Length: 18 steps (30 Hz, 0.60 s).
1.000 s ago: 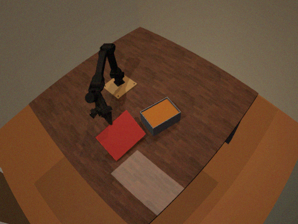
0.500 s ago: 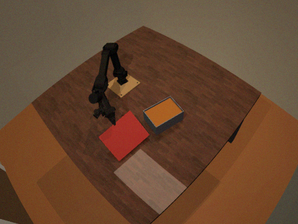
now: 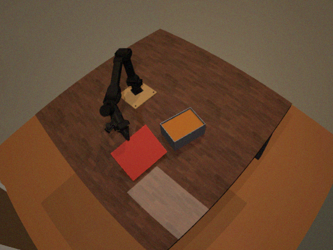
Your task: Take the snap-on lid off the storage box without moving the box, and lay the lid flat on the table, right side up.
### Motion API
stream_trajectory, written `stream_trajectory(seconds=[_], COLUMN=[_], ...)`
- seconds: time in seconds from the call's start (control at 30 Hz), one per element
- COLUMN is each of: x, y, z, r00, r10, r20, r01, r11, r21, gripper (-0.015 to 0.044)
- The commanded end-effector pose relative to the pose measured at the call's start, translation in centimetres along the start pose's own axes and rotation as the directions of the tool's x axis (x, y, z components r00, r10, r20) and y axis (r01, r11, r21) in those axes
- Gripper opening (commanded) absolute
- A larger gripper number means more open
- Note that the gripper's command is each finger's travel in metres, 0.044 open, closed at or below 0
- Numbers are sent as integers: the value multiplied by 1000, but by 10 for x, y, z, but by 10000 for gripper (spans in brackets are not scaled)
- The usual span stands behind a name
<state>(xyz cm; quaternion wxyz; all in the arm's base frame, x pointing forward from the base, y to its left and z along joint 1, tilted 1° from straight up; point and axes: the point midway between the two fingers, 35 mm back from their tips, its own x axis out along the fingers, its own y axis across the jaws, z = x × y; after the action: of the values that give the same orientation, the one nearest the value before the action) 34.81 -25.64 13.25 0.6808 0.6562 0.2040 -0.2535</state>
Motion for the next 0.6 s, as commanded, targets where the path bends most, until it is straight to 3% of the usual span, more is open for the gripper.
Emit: stream_trajectory(seconds=[0.0,0.57], x=[11,19], y=[-19,-30], z=[-3,-3], r00=[999,999], r10=[-39,-39], r20=[-16,-16], r01=[40,40], r11=[999,999], r21=[26,26], gripper=[0,0])
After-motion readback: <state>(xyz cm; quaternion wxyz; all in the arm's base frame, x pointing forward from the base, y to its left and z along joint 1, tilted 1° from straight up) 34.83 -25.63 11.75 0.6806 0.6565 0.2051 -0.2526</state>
